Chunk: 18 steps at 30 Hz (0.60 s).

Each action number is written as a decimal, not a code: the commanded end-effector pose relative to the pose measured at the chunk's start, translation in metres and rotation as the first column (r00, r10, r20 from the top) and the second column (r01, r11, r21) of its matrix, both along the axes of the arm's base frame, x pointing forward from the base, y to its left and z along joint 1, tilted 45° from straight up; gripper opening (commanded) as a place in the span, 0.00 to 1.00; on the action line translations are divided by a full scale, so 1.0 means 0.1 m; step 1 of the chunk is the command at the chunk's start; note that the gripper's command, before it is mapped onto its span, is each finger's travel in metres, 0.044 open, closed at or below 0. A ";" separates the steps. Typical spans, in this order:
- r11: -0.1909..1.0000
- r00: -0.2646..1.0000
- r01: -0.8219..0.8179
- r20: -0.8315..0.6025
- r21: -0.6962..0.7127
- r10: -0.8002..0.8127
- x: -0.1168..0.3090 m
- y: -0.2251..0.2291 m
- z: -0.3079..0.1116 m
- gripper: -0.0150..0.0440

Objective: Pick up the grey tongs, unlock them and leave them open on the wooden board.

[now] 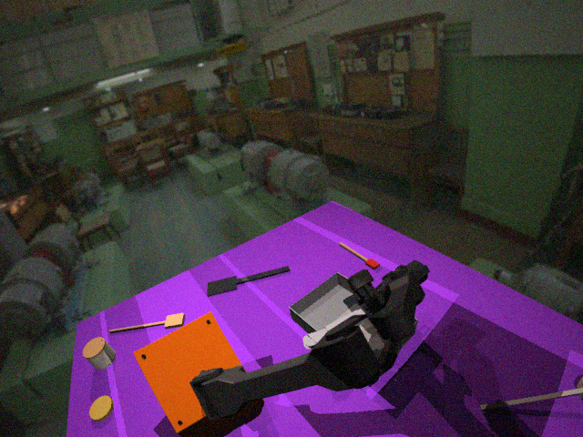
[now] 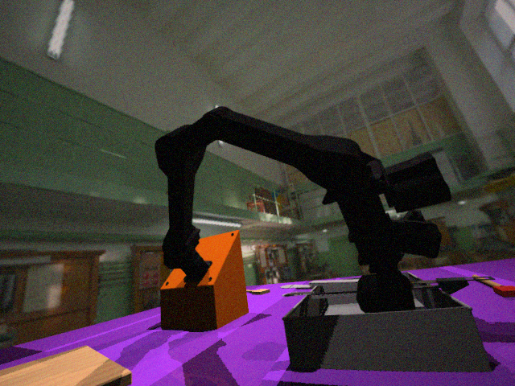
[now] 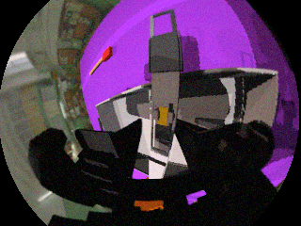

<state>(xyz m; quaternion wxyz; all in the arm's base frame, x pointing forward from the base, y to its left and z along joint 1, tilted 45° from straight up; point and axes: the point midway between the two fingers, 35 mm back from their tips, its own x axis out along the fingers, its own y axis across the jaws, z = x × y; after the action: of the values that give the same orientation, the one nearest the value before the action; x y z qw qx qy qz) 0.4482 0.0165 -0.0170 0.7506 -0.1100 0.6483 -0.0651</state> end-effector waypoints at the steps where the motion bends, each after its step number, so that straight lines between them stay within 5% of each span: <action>1: 1.000 1.000 0.000 0.000 0.000 0.000 0.00 0.00 0.00 0.52; 3: 1.000 1.000 0.000 0.000 0.000 0.000 0.00 0.00 0.00 0.43; 12: 1.000 1.000 0.000 0.000 0.000 0.000 0.00 0.00 0.00 0.33; 18: 1.000 1.000 0.000 0.000 0.000 0.000 0.00 0.02 0.02 0.06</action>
<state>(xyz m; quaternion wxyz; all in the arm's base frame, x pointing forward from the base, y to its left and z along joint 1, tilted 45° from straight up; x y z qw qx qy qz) 0.4484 0.0165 -0.0169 0.7507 -0.1102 0.6481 -0.0652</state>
